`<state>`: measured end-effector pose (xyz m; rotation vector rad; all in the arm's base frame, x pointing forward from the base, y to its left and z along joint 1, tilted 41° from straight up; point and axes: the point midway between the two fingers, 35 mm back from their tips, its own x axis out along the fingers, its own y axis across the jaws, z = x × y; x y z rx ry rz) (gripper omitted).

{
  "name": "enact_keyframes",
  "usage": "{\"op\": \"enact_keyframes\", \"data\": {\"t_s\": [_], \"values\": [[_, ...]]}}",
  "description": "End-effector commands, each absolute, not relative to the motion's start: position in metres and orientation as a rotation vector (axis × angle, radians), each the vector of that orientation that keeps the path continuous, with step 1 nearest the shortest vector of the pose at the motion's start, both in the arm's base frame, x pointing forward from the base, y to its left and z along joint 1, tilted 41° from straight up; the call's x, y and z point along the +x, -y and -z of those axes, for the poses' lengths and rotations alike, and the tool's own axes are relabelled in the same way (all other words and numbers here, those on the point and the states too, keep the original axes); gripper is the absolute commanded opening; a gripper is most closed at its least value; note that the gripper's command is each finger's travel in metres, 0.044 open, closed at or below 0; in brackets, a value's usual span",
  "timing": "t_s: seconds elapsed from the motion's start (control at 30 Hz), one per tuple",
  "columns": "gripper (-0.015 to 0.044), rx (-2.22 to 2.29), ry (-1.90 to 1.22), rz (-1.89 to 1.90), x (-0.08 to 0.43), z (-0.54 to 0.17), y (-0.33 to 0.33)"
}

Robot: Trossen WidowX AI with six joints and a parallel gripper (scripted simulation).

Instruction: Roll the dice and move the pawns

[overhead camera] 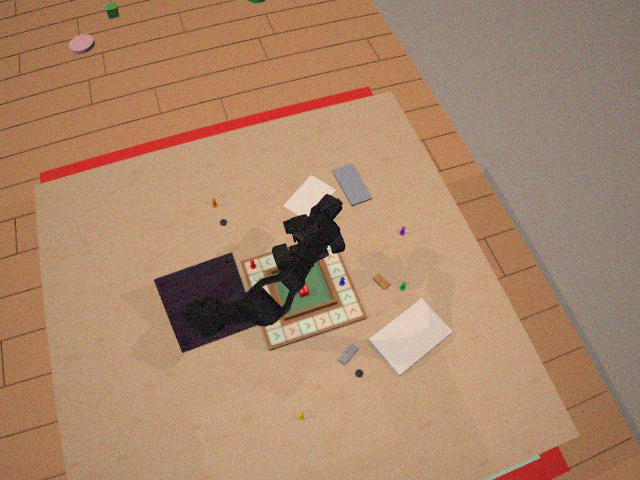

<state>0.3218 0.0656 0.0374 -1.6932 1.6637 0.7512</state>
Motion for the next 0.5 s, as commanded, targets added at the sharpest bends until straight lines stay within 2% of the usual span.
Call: {"op": "enact_keyframes", "data": {"t_s": [0.0,0.47], "values": [[0.0000,-1.612,-1.638,-0.829,0.3205,-0.0337,-0.0622],[0.0000,-1.267,-1.340,-1.133,0.3160,-0.0255,-0.0599]]}}
